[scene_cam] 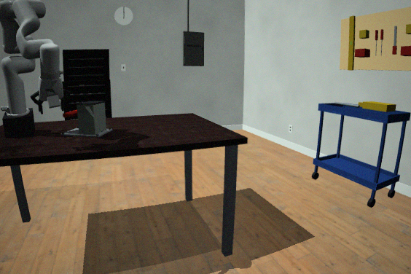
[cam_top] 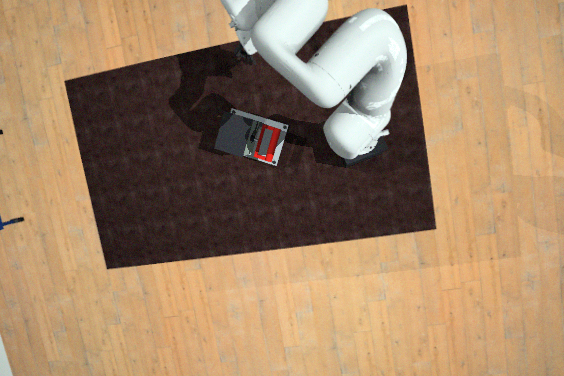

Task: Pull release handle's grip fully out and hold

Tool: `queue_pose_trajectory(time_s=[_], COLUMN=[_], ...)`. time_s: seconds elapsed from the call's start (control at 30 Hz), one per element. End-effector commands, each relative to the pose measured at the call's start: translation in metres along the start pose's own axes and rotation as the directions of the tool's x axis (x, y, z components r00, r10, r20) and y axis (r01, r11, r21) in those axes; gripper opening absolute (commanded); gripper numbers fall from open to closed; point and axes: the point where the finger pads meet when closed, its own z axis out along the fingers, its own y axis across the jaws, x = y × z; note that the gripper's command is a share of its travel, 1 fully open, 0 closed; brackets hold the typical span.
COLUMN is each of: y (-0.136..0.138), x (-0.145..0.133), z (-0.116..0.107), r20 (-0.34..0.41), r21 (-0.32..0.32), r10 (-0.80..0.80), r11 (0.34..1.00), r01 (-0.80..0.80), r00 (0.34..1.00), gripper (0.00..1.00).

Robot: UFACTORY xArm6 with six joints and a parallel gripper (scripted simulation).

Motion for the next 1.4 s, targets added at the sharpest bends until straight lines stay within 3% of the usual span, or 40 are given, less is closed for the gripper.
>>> queue_pose_trajectory(time_s=[0.0,0.8,1.13,1.37], y=[0.000,-0.005,-0.032,-0.072], x=[0.001,-0.002,-0.022,-0.059], z=[-0.002,-0.002,-0.006,-0.011], r20=[-0.004,-0.005,-0.010,-0.003], r21=[0.001,-0.004,-0.035,-0.089], r10=[0.000,-0.030,-0.200,-0.472], r11=[1.000,1.000,0.979,0.878], r01=[0.000,0.030,0.200,0.470], r00=[1.000,1.000,0.980,0.882], gripper=[1.00,1.00,1.00,1.00])
